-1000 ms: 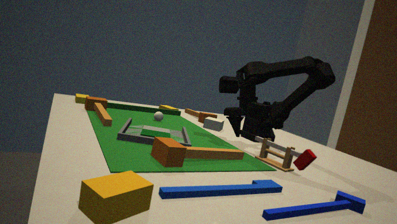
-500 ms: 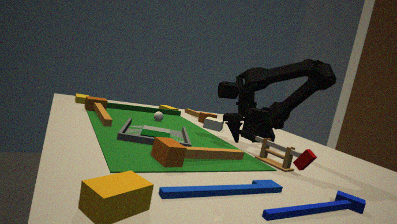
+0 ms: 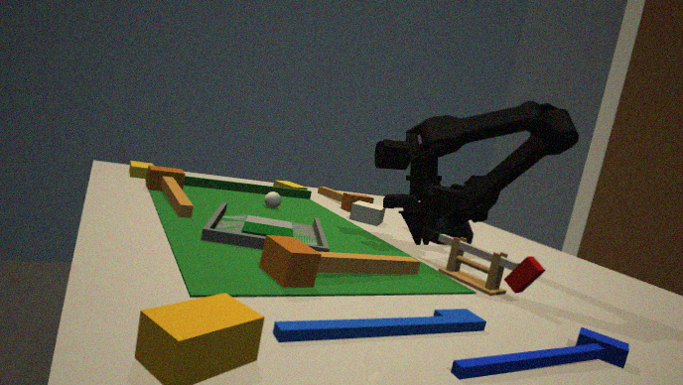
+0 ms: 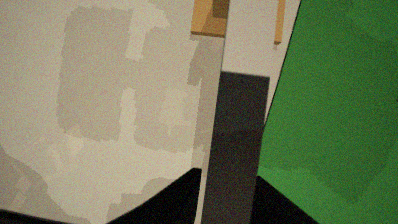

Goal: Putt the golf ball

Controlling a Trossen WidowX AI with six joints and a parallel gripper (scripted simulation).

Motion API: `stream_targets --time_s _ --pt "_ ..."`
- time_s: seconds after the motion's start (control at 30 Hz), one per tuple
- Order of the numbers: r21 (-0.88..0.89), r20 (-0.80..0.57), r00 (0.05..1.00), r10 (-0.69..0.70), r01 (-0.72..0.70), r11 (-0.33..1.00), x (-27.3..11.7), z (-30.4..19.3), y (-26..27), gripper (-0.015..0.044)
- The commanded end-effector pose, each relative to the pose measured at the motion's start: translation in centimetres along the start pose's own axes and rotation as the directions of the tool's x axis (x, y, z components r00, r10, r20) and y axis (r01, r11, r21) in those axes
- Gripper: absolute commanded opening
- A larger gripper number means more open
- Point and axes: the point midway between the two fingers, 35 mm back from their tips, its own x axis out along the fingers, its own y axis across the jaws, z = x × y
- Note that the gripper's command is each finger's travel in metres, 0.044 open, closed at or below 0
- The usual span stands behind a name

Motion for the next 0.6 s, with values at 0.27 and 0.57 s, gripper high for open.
stream_targets --time_s 0.27,0.57 --pt "0.002 -0.006 1.000 -0.006 0.006 1.000 -0.6 0.1 -0.1 0.0000" --pt "0.022 -0.050 0.997 -0.066 0.067 0.998 -5.4 1.3 -0.4 0.0000"
